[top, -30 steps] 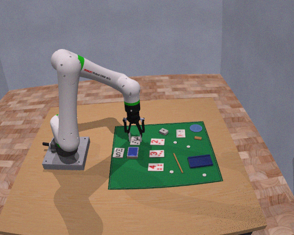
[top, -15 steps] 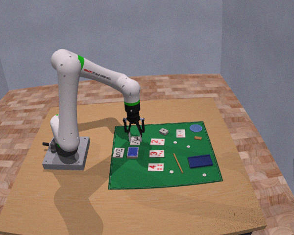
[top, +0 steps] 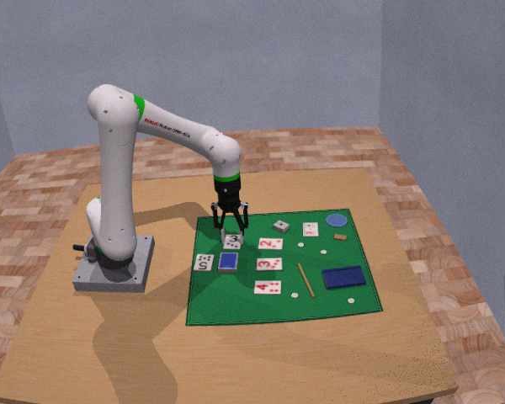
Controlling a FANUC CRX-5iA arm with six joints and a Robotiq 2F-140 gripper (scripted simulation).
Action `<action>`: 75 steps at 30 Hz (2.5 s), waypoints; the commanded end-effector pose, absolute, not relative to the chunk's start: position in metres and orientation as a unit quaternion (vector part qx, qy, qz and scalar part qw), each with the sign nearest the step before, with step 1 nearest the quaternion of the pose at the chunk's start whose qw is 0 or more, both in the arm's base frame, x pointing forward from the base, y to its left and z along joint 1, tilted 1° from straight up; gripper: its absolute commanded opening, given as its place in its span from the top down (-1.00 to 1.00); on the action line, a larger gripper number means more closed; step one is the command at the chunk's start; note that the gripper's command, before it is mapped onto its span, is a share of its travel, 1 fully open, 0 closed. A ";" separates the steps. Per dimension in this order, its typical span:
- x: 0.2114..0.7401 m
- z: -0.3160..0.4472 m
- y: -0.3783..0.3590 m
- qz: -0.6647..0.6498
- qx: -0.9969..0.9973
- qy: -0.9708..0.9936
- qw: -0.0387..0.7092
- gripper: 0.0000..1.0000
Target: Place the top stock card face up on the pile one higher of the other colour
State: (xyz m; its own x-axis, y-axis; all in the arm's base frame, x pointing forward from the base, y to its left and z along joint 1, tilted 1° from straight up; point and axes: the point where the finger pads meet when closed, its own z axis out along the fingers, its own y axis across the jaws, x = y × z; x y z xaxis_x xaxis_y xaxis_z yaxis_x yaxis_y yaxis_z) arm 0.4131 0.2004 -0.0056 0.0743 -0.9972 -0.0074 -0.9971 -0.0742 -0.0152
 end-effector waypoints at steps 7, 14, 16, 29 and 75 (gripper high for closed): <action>0.413 -0.005 0.201 -0.003 -0.733 0.680 0.008 0.18; 0.413 0.005 0.200 -0.003 -0.733 0.680 0.008 0.18; 0.413 0.008 0.200 -0.003 -0.733 0.680 0.008 0.18; 0.413 0.034 0.200 -0.003 -0.733 0.680 0.008 0.18; 0.458 0.035 0.134 -0.001 -0.567 0.823 0.009 0.18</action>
State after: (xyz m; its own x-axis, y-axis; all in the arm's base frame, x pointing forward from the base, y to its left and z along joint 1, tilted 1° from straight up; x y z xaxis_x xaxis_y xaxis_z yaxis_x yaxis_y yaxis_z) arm 0.4544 0.1401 0.0349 -0.3219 -0.9467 -0.0132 -0.9466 0.3221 -0.0113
